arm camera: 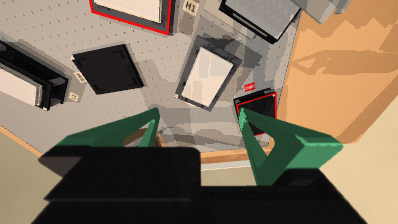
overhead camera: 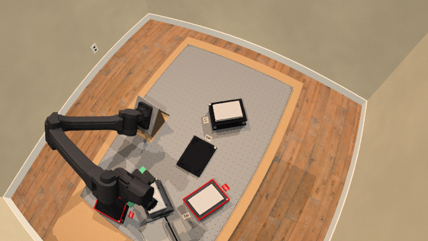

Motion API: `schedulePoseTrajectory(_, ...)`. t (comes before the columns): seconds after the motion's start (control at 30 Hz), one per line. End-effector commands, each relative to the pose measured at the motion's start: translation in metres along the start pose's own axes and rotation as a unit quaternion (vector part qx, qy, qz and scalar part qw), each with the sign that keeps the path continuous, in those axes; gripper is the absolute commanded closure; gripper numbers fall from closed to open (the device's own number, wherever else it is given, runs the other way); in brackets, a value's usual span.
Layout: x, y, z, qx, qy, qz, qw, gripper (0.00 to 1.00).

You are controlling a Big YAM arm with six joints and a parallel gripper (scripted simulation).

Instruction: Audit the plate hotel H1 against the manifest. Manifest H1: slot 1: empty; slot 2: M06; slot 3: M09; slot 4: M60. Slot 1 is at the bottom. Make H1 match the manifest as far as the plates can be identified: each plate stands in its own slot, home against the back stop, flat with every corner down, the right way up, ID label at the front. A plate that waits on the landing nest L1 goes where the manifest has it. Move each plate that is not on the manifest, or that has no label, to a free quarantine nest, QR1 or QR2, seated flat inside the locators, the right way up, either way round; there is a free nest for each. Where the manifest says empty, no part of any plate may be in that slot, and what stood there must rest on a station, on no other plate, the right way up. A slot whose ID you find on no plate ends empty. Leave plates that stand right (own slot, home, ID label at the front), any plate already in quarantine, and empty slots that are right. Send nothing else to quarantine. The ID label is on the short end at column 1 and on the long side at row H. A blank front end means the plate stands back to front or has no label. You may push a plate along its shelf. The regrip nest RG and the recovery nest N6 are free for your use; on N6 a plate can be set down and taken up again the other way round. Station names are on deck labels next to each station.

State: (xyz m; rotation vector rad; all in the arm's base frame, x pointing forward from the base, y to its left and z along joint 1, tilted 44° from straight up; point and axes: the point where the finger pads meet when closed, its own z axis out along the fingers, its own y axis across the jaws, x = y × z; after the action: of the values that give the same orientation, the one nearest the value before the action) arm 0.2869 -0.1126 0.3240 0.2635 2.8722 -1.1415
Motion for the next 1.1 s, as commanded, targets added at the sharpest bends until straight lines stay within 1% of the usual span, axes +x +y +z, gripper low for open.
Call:
schedulePoseTrajectory(0.0,-0.0013,-0.0214,-0.0108,-0.001,-0.012,0.064,0.998,0.0)
schedulePoseTrajectory(0.07,0.0013,-0.028,-0.0114,-0.001,-0.013,0.088,0.996,0.0)
schedulePoseTrajectory(0.1,0.0047,-0.0235,-0.0063,0.001,-0.007,0.093,0.996,0.0)
schedulePoseTrajectory(0.23,0.0027,-0.0194,-0.0025,0.002,0.0,0.133,0.991,0.0)
schedulePoseTrajectory(0.43,0.0027,-0.0194,-0.0024,0.002,0.0,0.202,0.979,0.0)
schedulePoseTrajectory(0.5,0.0027,-0.0194,-0.0024,0.002,0.0,0.202,0.979,0.0)
schedulePoseTrajectory(0.63,0.0027,-0.0194,-0.0024,0.002,0.0,0.248,0.969,0.0)
schedulePoseTrajectory(1.07,0.0027,-0.0194,-0.0024,0.002,0.0,0.251,0.968,0.0)
